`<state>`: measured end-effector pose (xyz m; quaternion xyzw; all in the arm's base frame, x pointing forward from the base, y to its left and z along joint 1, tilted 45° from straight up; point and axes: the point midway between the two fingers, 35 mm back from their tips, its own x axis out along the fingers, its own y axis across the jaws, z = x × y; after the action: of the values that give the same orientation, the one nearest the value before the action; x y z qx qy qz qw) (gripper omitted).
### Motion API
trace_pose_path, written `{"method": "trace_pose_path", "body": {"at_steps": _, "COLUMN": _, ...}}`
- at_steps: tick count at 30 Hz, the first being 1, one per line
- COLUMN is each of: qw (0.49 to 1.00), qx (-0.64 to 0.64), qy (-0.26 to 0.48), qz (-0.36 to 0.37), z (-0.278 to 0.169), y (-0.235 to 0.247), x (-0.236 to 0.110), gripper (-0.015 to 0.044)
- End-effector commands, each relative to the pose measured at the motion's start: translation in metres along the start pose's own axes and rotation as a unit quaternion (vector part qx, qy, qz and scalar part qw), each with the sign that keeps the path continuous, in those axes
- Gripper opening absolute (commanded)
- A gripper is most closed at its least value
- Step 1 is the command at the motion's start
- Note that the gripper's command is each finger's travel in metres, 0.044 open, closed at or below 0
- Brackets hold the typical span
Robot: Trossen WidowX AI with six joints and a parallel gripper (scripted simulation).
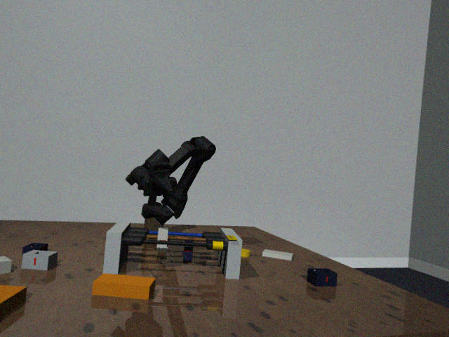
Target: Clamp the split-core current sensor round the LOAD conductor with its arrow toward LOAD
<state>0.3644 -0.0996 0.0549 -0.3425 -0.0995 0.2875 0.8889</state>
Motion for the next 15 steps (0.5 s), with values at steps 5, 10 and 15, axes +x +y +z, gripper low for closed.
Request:
{"method": "trace_pose_path", "body": {"at_steps": 5, "qw": 1.000, "qx": 0.026, "qy": 0.010, "qz": -0.013, "z": 0.016, "y": -0.019, "x": 0.014, "gripper": 0.0440}}
{"method": "trace_pose_path", "body": {"at_steps": 10, "qw": 0.995, "qx": 0.085, "qy": 0.028, "qz": -0.047, "z": 0.059, "y": -0.054, "x": 0.041, "gripper": 0.0440}}
{"method": "trace_pose_path", "body": {"at_steps": 15, "qw": 0.983, "qx": 0.143, "qy": 0.051, "qz": -0.099, "z": 0.106, "y": -0.082, "x": 0.059, "gripper": 0.0440}}
